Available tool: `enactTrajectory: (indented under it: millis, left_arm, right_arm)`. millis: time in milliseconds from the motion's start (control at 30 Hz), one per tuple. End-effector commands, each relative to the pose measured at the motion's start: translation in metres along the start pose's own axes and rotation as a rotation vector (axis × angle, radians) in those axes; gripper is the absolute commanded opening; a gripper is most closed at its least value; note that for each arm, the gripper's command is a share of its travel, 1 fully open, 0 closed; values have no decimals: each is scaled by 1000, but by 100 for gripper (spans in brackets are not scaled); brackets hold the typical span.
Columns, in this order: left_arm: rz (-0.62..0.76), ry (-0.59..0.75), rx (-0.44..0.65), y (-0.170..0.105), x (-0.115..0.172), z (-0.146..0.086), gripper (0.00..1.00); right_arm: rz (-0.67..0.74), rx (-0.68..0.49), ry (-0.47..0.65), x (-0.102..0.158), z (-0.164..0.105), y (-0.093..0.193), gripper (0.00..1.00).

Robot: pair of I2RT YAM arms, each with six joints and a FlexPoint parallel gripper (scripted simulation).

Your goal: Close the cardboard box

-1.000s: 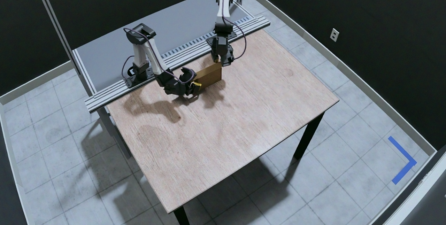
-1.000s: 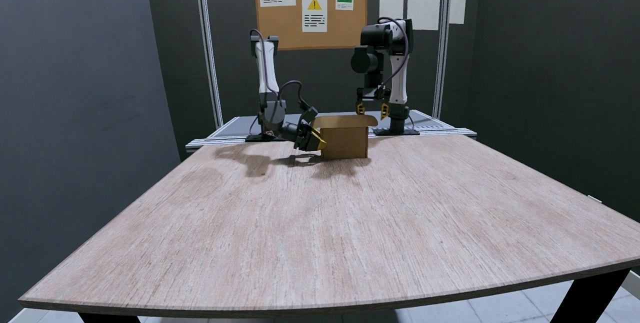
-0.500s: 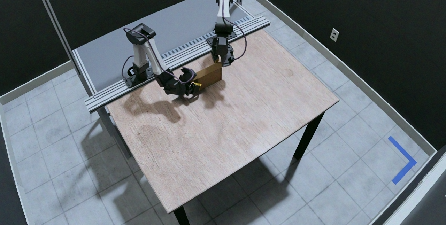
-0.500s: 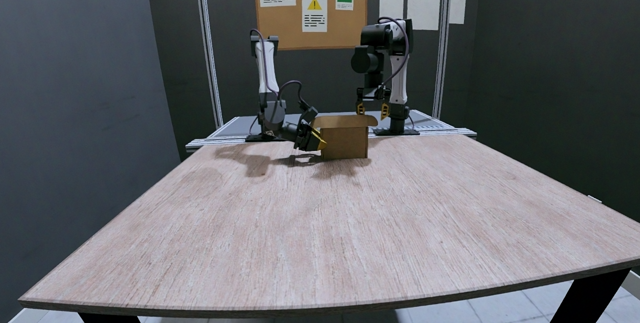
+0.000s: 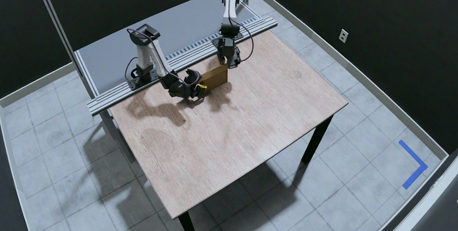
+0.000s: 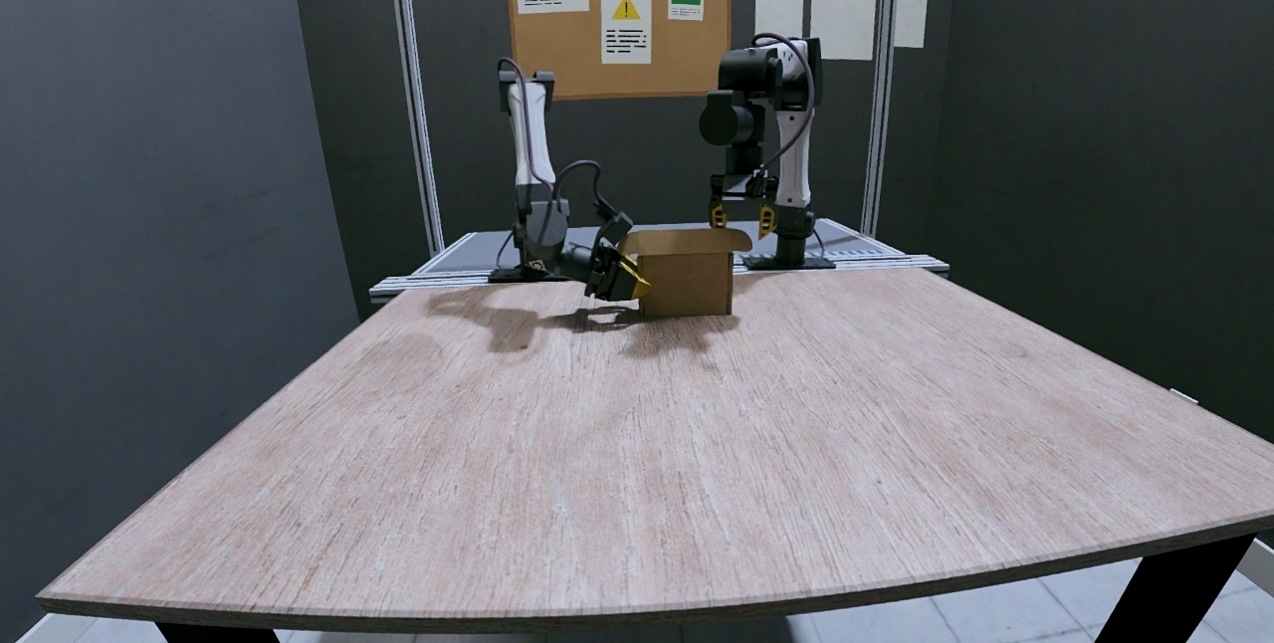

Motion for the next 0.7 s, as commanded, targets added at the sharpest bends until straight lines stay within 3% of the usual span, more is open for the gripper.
enactTrajectory:
  millis: [0,667]
  left_arm:
    - [7,-2,-1,0,-6,-1,55]
    - [5,-4,-1,1,-7,-1,55]
  right_arm:
    - [-17,7,-11,-4,-1,-2,45]
    - [-17,7,-11,-4,-1,-2,45]
Point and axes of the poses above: on each arm, the point where the finger pads meet when closed, its own z axis out along the fingers, its own y axis across the jaws, x = y × z, the point moved 6 cm from there along -z, back along the fingers, and after that the axes turned 15 degrees about z, right-handed, at the moved point
